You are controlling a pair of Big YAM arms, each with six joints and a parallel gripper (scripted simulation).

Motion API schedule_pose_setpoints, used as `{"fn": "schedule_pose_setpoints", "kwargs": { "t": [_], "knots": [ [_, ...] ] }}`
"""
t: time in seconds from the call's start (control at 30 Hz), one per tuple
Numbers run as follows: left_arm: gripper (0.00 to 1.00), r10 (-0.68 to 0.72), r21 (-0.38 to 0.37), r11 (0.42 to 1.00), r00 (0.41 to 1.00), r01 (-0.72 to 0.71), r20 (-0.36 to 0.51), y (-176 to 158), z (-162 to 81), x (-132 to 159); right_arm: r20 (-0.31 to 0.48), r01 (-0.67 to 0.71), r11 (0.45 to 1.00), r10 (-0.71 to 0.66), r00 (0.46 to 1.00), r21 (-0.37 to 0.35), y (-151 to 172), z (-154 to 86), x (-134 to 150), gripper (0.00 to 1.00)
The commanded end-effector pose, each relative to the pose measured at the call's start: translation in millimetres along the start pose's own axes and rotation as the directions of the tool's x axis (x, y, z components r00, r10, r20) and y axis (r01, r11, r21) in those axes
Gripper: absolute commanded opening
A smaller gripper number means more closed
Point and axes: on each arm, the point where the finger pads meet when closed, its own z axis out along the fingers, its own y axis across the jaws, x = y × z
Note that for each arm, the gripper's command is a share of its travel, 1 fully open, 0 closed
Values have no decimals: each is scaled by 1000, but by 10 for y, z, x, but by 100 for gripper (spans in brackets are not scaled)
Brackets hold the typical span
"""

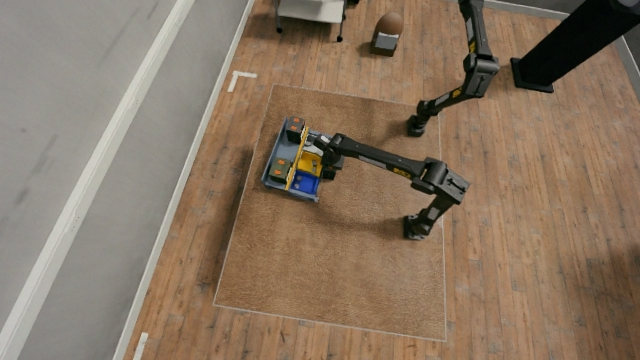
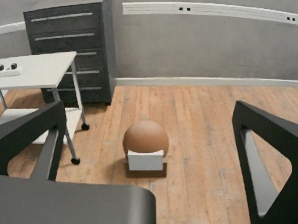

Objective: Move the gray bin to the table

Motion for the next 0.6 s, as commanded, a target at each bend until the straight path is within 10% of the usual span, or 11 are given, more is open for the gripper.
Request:
{"fn": "schedule_pose_setpoints", "kwargs": {
  "t": [0.0,0.57],
  "knots": [
    [0,23,-151,988,998,-15,55,251,-720,-159,20,17,1000,-17,1000,6,-44,-40,-28,100],
    [0,22,-137,990,998,-15,51,200,-586,-140,20,17,1000,-17,1000,6,-44,-40,-28,100]
  ]
}}
